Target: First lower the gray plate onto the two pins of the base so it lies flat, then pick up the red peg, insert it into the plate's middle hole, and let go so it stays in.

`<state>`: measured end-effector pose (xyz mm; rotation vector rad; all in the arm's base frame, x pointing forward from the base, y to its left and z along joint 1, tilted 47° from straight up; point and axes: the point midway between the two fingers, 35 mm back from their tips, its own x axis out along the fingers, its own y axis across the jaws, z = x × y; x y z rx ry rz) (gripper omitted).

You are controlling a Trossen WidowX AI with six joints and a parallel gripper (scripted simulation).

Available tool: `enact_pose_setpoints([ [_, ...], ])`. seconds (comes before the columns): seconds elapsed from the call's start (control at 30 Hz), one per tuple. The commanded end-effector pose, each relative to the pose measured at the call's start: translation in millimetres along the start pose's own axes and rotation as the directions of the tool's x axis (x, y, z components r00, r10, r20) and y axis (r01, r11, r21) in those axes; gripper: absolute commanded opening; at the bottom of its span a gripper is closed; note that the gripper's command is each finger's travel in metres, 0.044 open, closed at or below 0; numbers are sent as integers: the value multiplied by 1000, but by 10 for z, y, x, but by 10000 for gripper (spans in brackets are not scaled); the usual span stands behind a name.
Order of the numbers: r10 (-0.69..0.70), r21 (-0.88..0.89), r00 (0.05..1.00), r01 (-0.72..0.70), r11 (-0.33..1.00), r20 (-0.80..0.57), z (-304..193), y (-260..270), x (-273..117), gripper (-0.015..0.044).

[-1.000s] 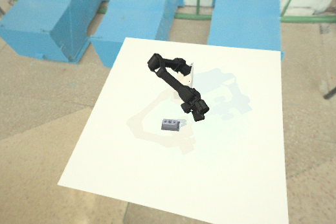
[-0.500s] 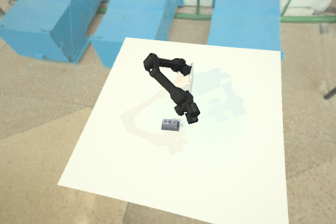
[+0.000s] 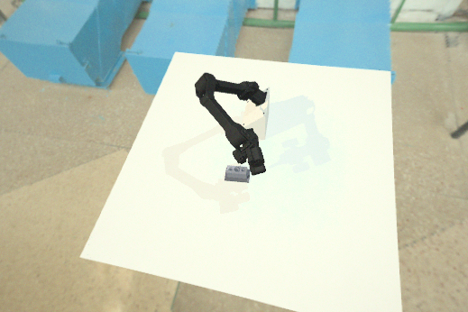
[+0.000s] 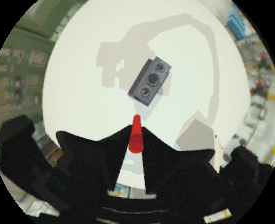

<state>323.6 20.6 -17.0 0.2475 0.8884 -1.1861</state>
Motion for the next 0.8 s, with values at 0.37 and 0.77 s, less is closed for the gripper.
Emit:
enact_pose_setpoints([
  [0.37,-6,-1,1000,6,1000,17,512,-83,-4,0],
  [0.77,-15,-2,999,15,1000,28,799,-179,-2,0],
])
